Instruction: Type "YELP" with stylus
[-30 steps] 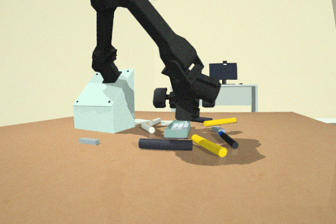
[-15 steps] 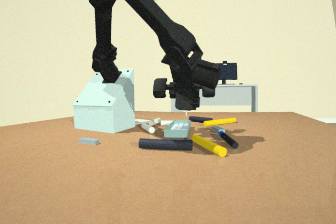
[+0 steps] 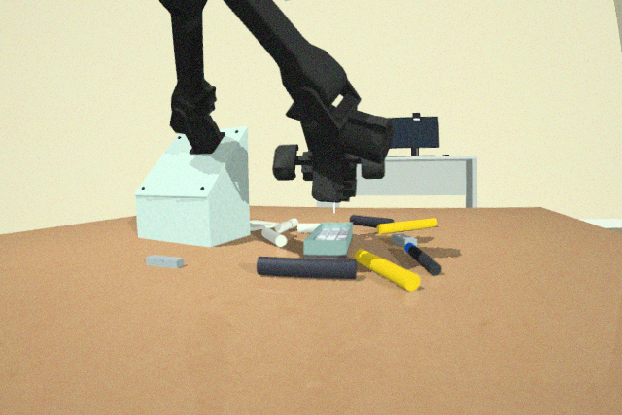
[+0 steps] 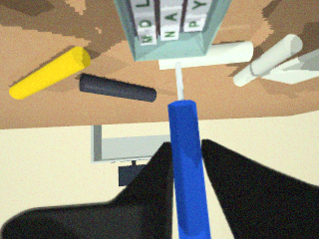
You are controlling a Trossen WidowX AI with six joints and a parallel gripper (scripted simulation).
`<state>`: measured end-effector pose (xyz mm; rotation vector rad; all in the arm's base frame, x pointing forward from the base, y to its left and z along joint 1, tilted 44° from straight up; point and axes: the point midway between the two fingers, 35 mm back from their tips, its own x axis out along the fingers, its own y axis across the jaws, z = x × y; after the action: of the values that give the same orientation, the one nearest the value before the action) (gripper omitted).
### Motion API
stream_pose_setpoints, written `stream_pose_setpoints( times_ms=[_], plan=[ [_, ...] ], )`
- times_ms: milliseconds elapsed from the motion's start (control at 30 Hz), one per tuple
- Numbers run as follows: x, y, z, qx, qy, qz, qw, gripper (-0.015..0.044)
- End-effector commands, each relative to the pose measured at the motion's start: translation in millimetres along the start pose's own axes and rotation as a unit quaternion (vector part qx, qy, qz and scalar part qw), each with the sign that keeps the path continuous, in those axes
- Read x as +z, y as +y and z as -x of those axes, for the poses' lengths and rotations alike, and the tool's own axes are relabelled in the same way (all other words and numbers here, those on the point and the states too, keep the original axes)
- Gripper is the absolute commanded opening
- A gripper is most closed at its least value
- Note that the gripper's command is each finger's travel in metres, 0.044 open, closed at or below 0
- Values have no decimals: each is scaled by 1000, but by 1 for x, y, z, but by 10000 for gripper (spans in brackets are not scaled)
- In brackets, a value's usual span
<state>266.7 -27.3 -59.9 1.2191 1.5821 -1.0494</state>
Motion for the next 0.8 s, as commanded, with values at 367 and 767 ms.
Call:
stream_pose_setpoints(
  times_ms=[367, 767],
  plan=[
    [8, -17, -16, -1, 3, -3, 1000, 0],
    [12, -17, -19, -1, 3, -4, 1000, 79]
  ],
)
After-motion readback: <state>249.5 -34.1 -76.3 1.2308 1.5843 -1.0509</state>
